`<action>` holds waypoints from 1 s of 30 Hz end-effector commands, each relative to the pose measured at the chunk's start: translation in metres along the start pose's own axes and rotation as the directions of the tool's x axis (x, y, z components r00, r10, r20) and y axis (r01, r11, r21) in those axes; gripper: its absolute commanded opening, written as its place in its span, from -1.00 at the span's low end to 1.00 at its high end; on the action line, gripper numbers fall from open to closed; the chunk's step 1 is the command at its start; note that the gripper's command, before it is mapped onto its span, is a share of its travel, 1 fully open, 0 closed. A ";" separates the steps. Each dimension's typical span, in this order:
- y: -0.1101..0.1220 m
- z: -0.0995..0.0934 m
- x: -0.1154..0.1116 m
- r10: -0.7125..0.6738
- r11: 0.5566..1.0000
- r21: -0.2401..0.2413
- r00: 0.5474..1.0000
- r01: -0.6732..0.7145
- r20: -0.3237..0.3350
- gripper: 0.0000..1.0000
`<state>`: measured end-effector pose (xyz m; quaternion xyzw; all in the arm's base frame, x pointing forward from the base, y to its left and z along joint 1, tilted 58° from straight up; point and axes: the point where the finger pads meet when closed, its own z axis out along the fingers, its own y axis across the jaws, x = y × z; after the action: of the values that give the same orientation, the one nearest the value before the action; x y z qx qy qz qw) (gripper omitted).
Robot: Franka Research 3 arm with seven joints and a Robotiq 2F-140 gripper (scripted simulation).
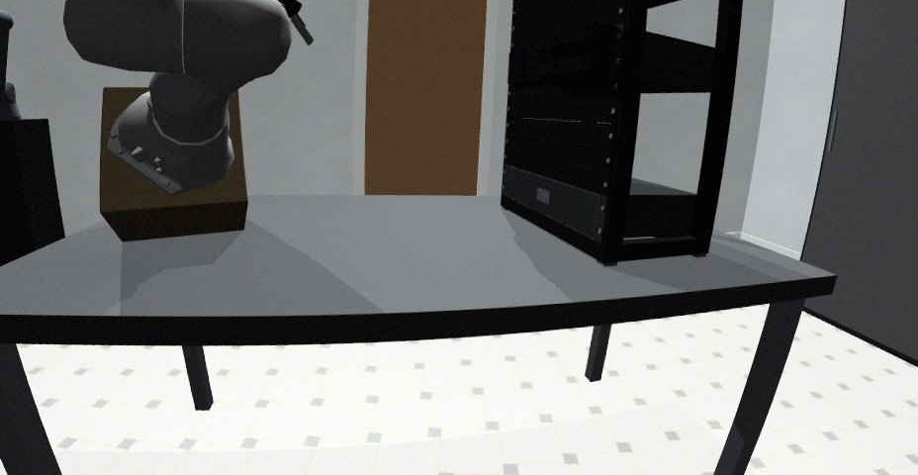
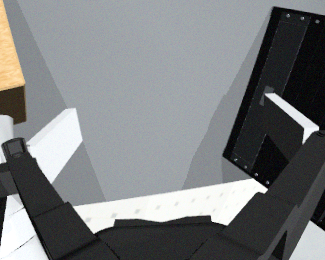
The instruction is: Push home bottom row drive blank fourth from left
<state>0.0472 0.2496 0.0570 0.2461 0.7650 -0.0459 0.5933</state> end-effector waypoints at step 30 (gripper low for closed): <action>0.158 -0.084 -0.025 0.430 0.853 -0.051 0.756 -0.519 -0.494 1.00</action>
<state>0.0435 0.3966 0.1329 0.3520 0.8095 0.1979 0.4262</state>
